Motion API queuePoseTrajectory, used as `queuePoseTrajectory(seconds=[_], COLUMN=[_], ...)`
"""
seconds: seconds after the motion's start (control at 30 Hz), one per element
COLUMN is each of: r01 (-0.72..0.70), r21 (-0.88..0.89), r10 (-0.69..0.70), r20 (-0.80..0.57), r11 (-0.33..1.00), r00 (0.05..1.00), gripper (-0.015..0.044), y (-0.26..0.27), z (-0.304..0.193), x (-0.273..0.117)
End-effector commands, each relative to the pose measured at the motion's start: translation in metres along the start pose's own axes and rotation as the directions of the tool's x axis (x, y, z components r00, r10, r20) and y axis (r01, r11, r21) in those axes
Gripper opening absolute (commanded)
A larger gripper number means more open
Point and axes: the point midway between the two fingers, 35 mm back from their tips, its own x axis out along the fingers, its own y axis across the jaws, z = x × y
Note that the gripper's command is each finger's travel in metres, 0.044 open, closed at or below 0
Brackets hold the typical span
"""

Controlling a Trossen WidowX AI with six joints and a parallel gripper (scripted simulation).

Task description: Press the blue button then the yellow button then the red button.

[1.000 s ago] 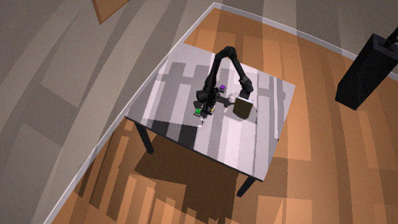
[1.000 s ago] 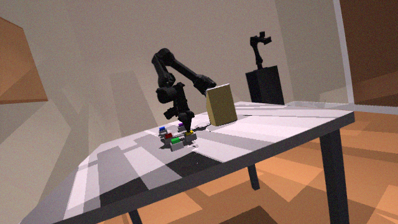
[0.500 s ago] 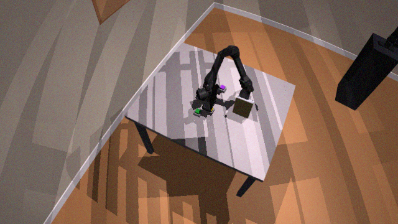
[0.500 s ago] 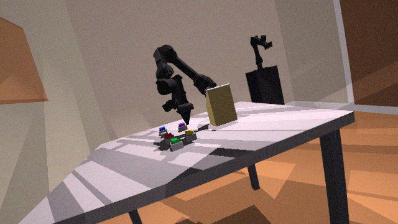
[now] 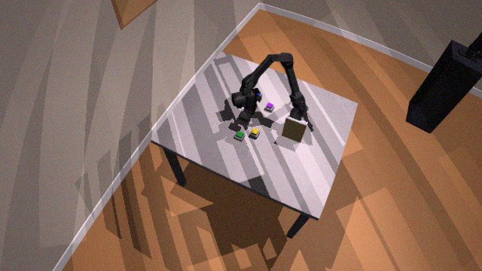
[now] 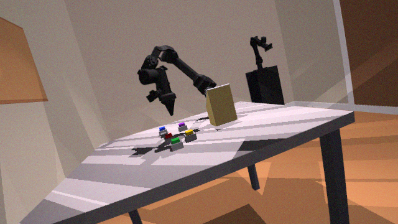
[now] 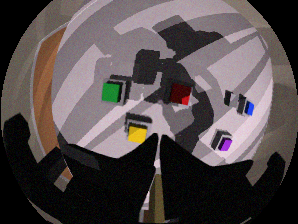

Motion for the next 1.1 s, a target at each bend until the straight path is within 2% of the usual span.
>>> queuePoseTrajectory(seconds=[0.0, 0.17, 0.27, 0.33, 1.07], r01=[0.003, 0.003, 0.003, 0.005, 0.006], r21=[0.021, 0.021, 0.021, 0.021, 0.021], r10=[-0.003, -0.003, -0.003, -0.005, -0.006], r20=[0.006, 0.007, 0.007, 0.007, 0.007], r11=[1.000, 1.000, 1.000, 1.000, 1.000], r00=[1.000, 1.000, 1.000, 1.000, 1.000], gripper=[0.0020, 0.0020, 0.0020, 0.0020, 0.0020], y=[-0.035, -0.035, -0.035, -0.036, -0.036], z=[0.038, 0.039, 0.040, 0.039, 0.039], x=[-0.001, 0.002, 0.047, 0.061, 0.087])
